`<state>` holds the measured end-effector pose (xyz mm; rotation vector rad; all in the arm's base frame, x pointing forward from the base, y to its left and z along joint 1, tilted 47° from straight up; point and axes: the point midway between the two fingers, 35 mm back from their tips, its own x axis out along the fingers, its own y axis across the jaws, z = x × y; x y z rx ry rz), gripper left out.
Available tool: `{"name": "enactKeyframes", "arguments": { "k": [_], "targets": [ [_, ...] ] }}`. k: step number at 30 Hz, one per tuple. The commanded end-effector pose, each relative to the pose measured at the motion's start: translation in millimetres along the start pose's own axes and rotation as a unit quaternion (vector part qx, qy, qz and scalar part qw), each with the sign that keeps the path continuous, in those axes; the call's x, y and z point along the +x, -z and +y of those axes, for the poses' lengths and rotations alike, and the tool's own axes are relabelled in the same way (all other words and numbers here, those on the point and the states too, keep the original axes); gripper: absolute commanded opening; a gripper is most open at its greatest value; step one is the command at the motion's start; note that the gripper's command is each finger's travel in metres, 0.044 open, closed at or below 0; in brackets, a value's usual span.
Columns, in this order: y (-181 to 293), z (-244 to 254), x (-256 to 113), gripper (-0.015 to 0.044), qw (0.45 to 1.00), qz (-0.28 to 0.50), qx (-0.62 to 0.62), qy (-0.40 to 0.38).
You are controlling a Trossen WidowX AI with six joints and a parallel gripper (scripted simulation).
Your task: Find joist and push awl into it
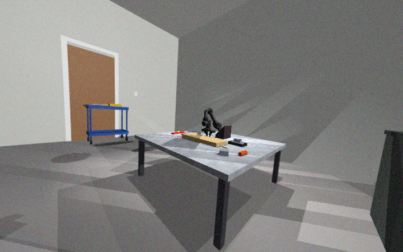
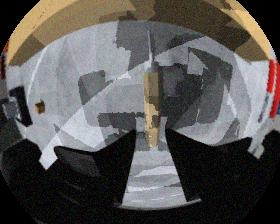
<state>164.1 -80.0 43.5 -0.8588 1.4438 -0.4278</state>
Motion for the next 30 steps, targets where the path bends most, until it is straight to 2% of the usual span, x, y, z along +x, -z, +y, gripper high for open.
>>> {"name": "enactKeyframes", "arguments": {
  "k": [1, 8, 9, 30],
  "targets": [
    [-0.1, -0.7, 0.2, 0.0072, 1.0, 0.0, -0.001, 0.002],
    [-0.1, -0.7, 0.2, 0.0026, 1.0, 0.0, -0.001, 0.002],
    [-0.2, -0.6, -0.4, 0.0, 1.0, -0.001, -0.001, 0.002],
    [1.7, 3.0, -66.7, 0.0, 1.0, -0.002, -0.003, -0.006]
  ]
}}
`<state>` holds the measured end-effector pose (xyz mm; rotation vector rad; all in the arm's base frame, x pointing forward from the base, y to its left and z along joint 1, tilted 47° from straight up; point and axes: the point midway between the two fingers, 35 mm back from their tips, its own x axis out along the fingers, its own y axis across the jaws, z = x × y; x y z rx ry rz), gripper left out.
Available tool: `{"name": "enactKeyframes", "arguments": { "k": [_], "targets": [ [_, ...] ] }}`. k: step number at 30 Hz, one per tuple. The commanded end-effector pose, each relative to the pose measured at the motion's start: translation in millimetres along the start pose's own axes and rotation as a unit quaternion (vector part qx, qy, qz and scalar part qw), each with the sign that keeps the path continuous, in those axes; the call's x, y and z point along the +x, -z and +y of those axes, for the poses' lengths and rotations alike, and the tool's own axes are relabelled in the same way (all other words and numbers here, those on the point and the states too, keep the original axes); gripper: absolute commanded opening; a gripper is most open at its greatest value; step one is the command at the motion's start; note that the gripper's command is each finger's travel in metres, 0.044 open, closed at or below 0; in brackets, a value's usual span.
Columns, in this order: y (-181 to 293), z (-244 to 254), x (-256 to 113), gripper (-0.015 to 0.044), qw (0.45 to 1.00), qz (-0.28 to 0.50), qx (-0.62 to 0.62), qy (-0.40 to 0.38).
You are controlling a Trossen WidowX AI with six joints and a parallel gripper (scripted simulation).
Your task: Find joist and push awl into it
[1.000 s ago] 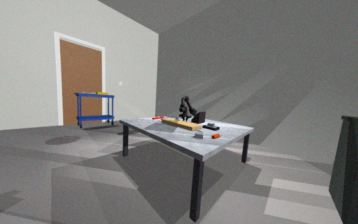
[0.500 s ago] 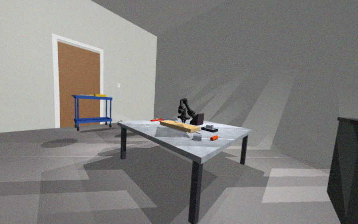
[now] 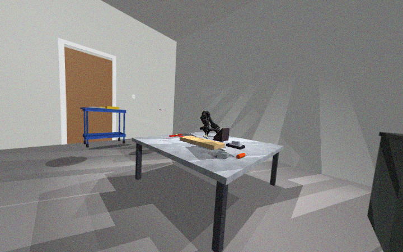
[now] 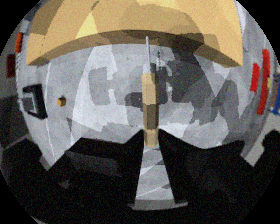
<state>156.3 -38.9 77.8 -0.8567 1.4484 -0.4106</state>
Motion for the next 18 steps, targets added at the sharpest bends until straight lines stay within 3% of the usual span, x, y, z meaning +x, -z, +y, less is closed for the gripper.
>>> {"name": "enactKeyframes", "arguments": {
  "k": [1, 9, 18],
  "targets": [
    [2.1, -0.6, -16.3, 0.0, 1.0, 0.0, 0.002, 0.002],
    [5.7, 1.5, -28.2, 0.0, 0.999, 0.004, 0.034, -0.014],
    [-2.2, 31.4, -33.0, 0.0, 0.938, 0.031, 0.292, -0.186]
  ]
}}
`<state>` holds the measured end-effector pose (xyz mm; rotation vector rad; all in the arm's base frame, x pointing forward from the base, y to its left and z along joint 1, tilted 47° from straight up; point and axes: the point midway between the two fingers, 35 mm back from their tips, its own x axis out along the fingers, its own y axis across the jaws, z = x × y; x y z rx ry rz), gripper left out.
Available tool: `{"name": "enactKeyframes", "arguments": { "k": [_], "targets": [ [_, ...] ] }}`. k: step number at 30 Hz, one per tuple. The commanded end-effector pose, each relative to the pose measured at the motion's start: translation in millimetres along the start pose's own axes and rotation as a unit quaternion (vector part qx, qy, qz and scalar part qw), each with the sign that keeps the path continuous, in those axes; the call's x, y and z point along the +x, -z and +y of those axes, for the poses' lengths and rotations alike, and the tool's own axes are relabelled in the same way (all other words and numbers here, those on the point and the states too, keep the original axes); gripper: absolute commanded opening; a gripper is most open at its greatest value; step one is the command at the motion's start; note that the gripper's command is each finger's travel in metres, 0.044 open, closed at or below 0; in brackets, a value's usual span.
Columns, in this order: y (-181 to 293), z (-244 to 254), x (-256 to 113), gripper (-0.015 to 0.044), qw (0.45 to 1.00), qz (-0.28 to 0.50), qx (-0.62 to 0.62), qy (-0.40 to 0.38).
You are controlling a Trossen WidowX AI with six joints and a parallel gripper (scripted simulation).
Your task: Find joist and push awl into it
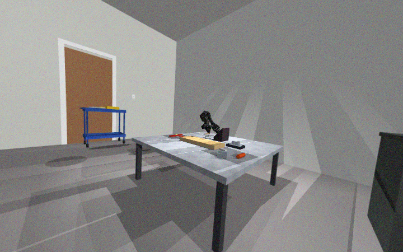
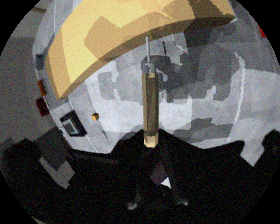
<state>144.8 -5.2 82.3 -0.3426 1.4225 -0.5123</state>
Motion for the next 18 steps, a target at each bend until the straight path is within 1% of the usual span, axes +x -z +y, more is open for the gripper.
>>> {"name": "enactKeyframes", "arguments": {
  "k": [1, 5, 9, 13, 18],
  "targets": [
    [-1.2, 15.5, -2.8, 0.0, 0.988, 0.017, 0.125, -0.086],
    [-6.6, 29.8, -9.9, 0.0, 0.956, 0.038, 0.238, -0.168],
    [-15.4, 41.8, -21.3, 0.0, 0.906, 0.063, 0.337, -0.247],
    [-26.5, 50.3, -36.7, 0.0, 0.843, 0.09, 0.421, -0.322],
    [-41.5, 55.1, -60.8, 0.0, 0.751, 0.127, 0.502, -0.411]
  ]
}}
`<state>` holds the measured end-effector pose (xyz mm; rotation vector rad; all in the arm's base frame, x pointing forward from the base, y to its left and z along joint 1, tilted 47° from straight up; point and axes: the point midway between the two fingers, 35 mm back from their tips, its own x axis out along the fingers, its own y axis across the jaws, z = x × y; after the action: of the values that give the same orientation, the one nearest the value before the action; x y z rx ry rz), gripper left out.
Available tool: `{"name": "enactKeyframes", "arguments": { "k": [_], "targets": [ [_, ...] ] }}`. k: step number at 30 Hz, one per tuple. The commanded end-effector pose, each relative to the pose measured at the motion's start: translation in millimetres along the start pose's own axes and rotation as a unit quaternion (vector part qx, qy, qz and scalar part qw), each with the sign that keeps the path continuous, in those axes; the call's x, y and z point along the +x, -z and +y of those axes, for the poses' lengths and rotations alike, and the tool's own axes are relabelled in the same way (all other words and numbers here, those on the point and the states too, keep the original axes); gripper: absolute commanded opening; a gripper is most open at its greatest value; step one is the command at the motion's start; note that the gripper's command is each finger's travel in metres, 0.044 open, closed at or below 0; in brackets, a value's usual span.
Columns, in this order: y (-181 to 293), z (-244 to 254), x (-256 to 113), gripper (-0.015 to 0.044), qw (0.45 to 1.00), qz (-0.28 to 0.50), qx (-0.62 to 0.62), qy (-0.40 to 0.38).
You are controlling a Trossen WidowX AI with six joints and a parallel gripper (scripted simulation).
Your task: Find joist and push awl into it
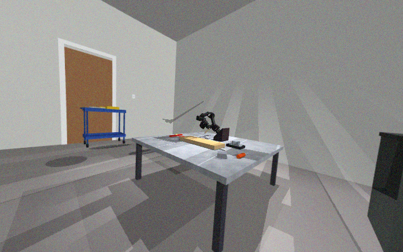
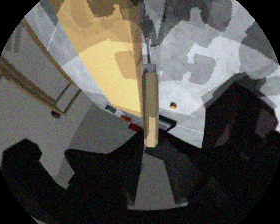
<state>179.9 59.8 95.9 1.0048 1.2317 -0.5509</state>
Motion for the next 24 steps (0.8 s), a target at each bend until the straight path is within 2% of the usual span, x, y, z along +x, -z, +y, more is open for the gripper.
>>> {"name": "enactKeyframes", "arguments": {
  "k": [1, 13, 14, 24],
  "targets": [
    [5.4, 22.2, -12.9, 0.0, 0.991, 0.048, 0.092, -0.084],
    [15.4, 70.4, -74.1, 0.0, 0.903, 0.209, 0.266, -0.266],
    [11.1, 60.4, -53.1, 0.0, 0.933, 0.16, 0.233, -0.222],
    [-13.5, 96.7, -57.0, 0.0, 0.914, 0.18, 0.265, -0.247]
  ]
}}
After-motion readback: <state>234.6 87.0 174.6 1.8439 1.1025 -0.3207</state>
